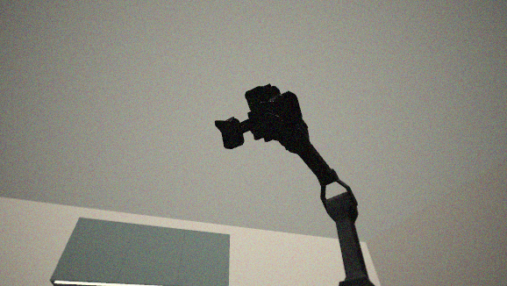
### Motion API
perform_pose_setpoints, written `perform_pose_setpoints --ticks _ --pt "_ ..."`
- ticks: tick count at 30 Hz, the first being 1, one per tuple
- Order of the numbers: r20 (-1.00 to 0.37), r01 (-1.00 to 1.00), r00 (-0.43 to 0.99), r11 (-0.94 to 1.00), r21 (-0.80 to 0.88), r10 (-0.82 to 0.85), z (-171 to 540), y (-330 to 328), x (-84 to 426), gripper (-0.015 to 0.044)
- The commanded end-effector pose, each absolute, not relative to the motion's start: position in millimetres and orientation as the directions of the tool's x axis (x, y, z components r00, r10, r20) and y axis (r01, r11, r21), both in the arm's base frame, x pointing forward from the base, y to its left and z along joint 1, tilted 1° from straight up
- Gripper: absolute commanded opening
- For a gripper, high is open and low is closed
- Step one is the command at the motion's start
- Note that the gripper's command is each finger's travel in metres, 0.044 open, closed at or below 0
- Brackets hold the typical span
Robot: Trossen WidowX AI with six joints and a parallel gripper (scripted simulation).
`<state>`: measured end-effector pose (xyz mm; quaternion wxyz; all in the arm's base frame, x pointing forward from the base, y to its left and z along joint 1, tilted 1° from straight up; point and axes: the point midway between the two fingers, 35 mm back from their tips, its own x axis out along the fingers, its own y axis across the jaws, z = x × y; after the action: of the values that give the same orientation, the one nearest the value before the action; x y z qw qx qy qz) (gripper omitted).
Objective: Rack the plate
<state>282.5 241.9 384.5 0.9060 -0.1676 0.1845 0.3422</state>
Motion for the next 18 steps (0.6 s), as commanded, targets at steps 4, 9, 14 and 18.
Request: perform_pose_setpoints --ticks 4,9,14,18 --pt "-0.594 -0.625 0.682 0.761 -0.173 0.426 314.0 216.8 331.6 0.0400" --pt "-0.695 -0.583 0.643 0.794 -0.171 0.322 262.7 189.3 356.3 0.0400" --pt "-0.788 -0.543 0.575 0.823 -0.166 0.221 211.1 156.5 371.8 0.0400" --pt "-0.845 -0.504 0.512 0.851 -0.148 0.156 175.8 130.3 378.3 0.0400"
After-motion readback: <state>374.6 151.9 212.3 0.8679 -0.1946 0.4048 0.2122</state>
